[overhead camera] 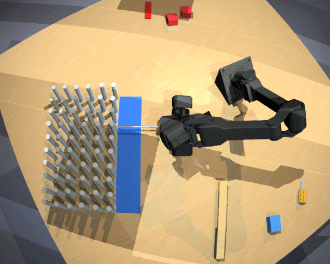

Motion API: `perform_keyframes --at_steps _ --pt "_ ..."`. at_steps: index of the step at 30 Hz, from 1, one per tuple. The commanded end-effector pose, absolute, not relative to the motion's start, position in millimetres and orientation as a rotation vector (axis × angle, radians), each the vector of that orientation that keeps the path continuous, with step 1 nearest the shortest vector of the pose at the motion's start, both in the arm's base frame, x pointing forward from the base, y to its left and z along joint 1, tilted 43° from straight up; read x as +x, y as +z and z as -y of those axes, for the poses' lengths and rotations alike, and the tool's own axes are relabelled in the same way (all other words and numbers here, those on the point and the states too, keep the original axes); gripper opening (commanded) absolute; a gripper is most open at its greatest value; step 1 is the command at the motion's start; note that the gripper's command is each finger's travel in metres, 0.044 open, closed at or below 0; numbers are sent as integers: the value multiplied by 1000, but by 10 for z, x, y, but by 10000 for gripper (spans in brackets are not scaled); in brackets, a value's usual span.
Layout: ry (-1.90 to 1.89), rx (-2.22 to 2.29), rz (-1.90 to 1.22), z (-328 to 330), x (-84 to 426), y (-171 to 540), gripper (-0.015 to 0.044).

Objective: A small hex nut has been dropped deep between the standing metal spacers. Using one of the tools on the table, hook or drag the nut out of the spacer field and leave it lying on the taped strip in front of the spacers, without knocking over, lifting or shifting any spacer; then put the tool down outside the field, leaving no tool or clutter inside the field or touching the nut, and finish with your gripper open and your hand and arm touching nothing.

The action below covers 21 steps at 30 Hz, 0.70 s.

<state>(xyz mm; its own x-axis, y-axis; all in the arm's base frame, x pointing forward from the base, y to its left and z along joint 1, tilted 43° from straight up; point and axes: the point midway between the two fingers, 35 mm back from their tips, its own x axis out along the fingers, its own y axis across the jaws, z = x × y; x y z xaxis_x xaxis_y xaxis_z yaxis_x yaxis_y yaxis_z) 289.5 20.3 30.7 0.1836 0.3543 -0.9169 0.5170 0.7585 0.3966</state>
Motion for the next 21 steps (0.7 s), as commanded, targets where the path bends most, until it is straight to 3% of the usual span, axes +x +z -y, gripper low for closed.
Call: perform_keyframes --at_steps 1,21 --pt "-142 767 -1424 -205 2860 312 0" --pt "-142 768 -1425 -256 2760 347 0"
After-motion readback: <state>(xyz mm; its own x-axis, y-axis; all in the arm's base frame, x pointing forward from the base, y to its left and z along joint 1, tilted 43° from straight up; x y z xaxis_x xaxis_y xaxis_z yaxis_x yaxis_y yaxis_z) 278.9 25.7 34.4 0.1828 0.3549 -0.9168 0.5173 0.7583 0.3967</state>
